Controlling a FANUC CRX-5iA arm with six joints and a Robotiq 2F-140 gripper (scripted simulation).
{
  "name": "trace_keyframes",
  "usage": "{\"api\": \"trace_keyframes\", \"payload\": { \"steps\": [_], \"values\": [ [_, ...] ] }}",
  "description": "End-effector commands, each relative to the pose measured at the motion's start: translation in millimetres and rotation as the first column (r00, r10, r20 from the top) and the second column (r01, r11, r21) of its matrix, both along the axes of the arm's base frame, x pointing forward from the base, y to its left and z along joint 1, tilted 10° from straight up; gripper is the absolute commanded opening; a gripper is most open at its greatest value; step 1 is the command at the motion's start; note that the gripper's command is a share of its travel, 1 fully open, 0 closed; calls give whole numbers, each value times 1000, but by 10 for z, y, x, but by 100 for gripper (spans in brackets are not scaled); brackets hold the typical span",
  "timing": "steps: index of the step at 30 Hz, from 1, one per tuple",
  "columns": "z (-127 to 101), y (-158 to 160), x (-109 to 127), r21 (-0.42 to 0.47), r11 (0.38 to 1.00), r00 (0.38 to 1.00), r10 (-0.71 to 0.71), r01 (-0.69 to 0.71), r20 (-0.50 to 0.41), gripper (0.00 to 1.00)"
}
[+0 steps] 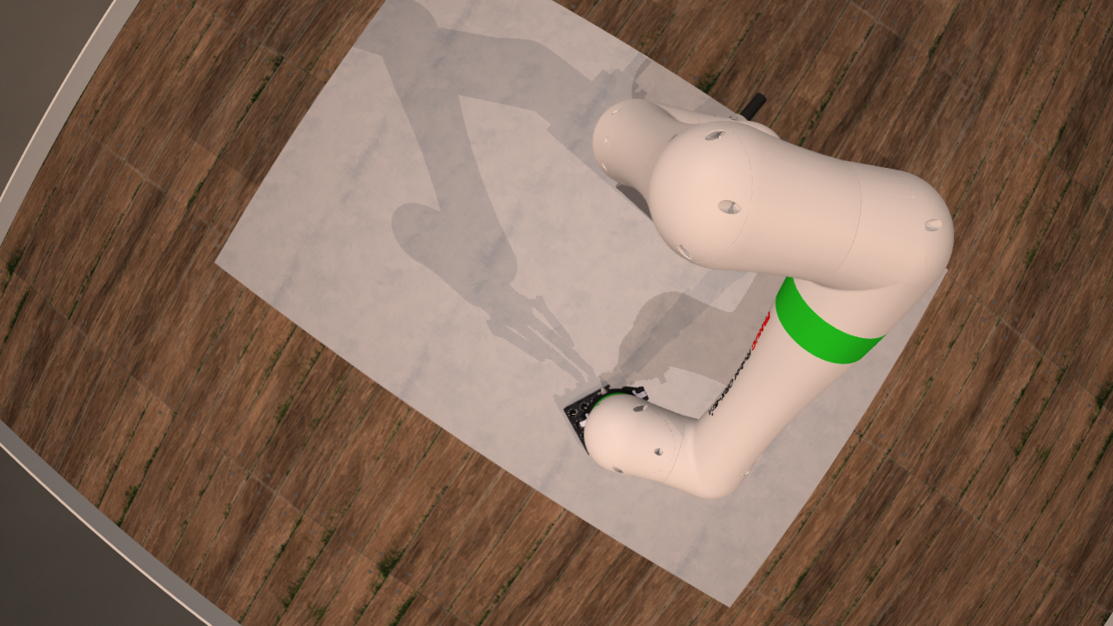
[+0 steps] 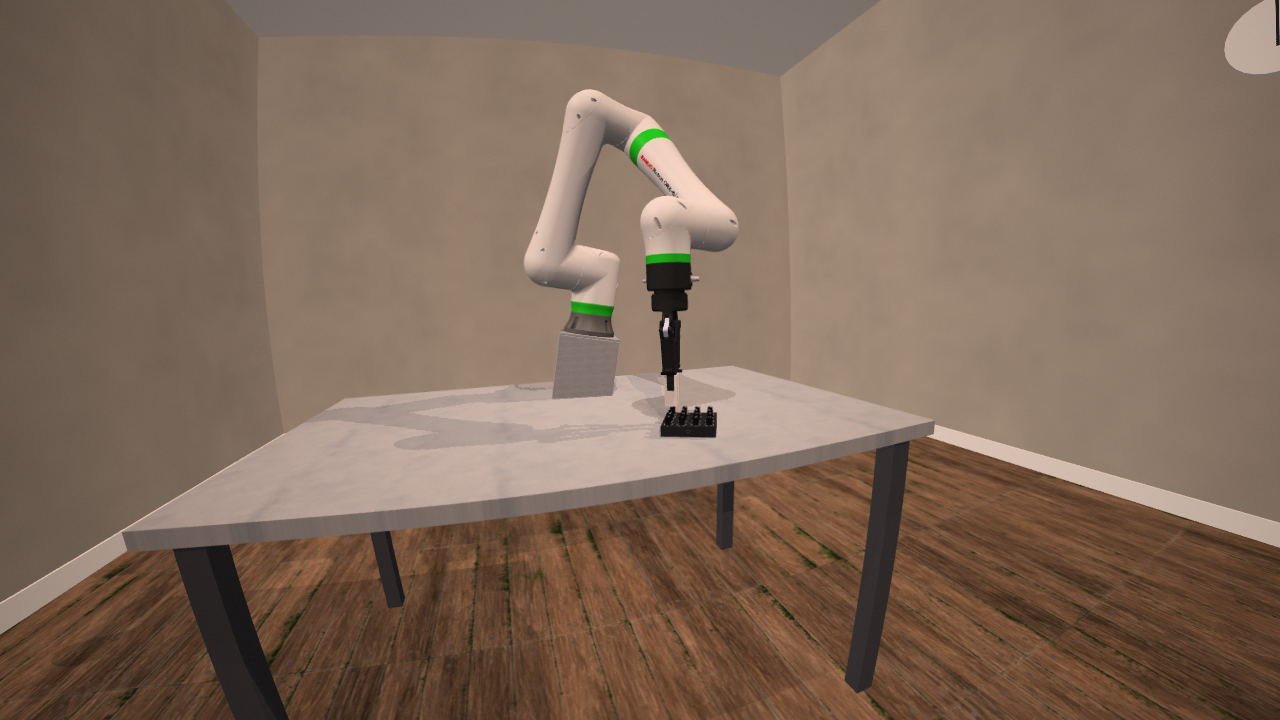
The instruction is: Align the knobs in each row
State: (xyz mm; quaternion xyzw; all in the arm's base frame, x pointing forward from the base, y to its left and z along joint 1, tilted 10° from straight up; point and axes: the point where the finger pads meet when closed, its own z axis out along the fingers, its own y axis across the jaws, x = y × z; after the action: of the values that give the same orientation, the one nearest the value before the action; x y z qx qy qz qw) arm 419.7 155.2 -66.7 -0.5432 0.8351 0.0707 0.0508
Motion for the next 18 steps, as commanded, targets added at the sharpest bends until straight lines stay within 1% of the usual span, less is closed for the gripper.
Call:
{"api": "trace_keyframes", "payload": {
  "steps": [1, 18],
  "values": [
    [-4, 1, 2, 0, 1000, 1000, 0, 0, 0, 12],
    [-110, 19, 3, 0, 1000, 1000, 0, 0, 0, 12]
  ]
}}
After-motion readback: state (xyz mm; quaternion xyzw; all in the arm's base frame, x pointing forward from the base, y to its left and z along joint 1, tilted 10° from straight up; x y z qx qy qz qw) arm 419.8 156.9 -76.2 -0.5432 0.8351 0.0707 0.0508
